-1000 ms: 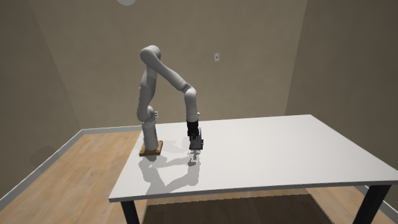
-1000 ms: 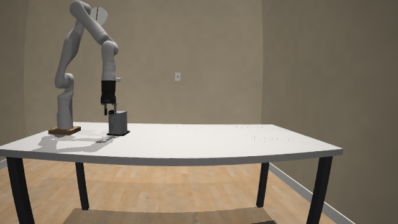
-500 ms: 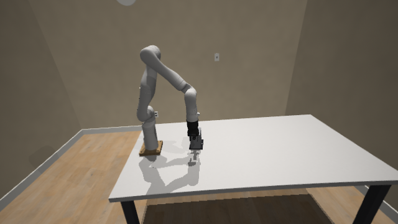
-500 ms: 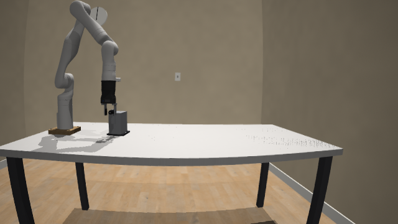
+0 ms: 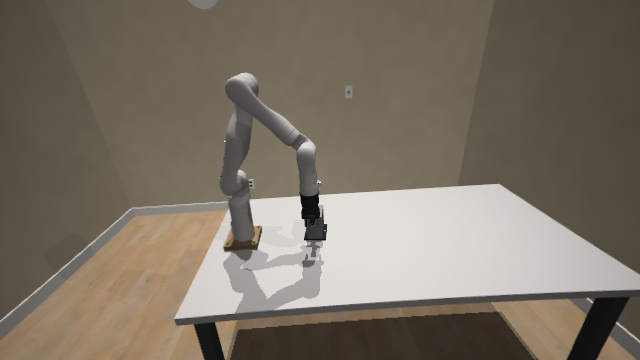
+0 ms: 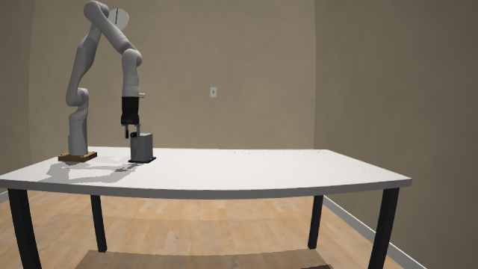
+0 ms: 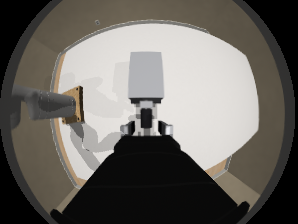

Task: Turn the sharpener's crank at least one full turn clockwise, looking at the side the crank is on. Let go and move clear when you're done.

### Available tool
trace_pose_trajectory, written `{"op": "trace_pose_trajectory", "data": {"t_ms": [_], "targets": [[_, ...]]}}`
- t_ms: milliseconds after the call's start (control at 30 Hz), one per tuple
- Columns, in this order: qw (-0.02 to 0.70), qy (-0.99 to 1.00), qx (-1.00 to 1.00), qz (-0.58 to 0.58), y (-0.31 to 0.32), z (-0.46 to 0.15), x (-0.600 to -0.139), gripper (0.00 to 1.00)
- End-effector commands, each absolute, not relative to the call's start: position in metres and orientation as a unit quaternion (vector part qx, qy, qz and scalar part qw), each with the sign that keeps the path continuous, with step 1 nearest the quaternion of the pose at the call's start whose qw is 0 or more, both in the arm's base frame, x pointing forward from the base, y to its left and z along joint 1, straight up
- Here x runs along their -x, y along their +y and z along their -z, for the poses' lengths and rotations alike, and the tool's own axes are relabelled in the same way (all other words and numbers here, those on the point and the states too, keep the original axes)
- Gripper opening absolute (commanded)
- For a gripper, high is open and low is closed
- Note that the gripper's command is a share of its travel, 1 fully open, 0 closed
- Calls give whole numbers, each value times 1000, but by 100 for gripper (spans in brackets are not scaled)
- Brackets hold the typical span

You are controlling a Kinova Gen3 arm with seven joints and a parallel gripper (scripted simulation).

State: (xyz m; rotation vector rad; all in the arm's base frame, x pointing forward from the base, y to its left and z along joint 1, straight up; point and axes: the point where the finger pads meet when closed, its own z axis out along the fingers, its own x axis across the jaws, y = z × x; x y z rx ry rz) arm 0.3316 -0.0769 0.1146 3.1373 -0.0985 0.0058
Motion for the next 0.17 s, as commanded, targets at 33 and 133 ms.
{"op": "trace_pose_trajectory", "data": {"t_ms": [33,133], "targets": [[2,-31,-1000,-3,-77,-115,-332,97],[2,-31,-1000,-3,-77,-115,-332,97]]}}
